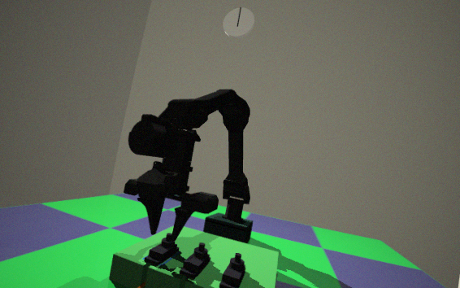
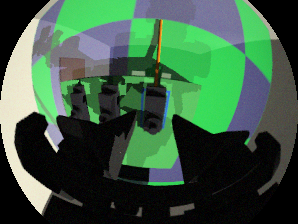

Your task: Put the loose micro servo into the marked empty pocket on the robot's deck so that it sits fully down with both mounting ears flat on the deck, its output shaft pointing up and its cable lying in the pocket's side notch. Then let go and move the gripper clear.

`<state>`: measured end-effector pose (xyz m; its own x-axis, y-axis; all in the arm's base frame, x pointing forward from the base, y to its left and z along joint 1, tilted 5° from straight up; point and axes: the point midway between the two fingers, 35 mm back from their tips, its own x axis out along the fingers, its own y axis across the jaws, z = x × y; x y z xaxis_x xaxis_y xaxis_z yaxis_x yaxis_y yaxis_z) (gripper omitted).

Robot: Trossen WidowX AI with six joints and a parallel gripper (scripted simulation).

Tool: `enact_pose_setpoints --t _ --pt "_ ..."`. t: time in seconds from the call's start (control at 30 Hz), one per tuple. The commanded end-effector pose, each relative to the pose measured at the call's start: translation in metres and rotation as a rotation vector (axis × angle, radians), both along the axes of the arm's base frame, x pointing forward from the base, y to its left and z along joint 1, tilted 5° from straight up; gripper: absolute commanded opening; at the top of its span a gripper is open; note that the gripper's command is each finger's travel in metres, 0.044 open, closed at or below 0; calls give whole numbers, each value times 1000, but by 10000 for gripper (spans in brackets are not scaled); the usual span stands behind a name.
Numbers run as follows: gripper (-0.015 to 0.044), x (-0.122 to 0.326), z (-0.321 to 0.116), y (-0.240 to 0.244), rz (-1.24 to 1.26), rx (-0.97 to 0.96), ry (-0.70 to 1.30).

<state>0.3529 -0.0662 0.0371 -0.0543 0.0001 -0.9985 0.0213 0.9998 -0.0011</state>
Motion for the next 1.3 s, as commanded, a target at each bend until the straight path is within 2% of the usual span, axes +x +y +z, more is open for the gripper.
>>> enact_pose_setpoints --t 0.0,0.2,0.33,0.57,0.8,1.27 --pt "292 -14 14 -1 1 0 1" --pt "440 -73 57 0 0 0 7" --pt "440 -101 71 2 0 0 9" --pt "440 -101 73 2 0 0 9" --pt "440 -96 118 2 -3 3 3" --pt "440 -96 120 3 -3 3 3"
